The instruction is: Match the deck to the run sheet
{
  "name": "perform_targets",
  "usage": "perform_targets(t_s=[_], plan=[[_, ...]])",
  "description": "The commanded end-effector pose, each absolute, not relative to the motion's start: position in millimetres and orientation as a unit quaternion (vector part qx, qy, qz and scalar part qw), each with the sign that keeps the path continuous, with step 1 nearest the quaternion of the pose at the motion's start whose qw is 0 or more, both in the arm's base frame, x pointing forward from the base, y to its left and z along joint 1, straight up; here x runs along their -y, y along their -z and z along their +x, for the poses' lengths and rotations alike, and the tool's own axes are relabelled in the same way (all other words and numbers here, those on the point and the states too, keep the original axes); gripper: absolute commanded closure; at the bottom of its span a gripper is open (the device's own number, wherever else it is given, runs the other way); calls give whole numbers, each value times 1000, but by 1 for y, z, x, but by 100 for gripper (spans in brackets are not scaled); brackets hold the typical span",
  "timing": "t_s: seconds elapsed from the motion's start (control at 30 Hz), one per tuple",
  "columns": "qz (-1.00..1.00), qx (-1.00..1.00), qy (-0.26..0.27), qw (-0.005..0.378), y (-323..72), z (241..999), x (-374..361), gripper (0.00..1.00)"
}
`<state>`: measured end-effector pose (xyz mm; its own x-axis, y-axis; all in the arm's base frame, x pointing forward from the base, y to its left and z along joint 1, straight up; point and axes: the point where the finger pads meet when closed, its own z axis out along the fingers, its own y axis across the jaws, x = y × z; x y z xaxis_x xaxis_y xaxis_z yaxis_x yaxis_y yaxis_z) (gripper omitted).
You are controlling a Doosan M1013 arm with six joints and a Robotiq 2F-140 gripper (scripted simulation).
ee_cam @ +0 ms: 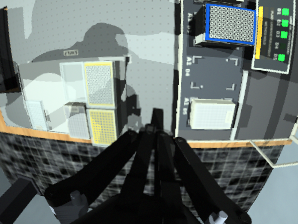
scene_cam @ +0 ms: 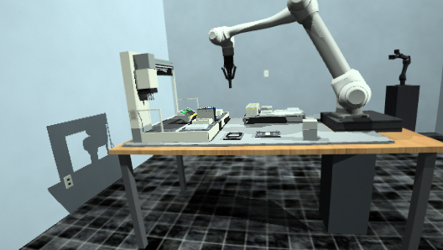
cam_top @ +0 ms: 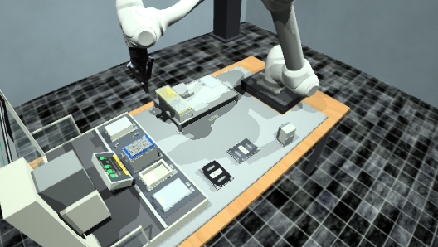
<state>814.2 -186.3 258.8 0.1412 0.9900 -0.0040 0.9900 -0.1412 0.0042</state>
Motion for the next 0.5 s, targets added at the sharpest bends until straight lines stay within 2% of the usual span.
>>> perform_targets(t_s=[0.0,0.47], plan=[[755,-655,0,4,-260,814,174,90],[755,-656,0,4,-260,815,120,90]])
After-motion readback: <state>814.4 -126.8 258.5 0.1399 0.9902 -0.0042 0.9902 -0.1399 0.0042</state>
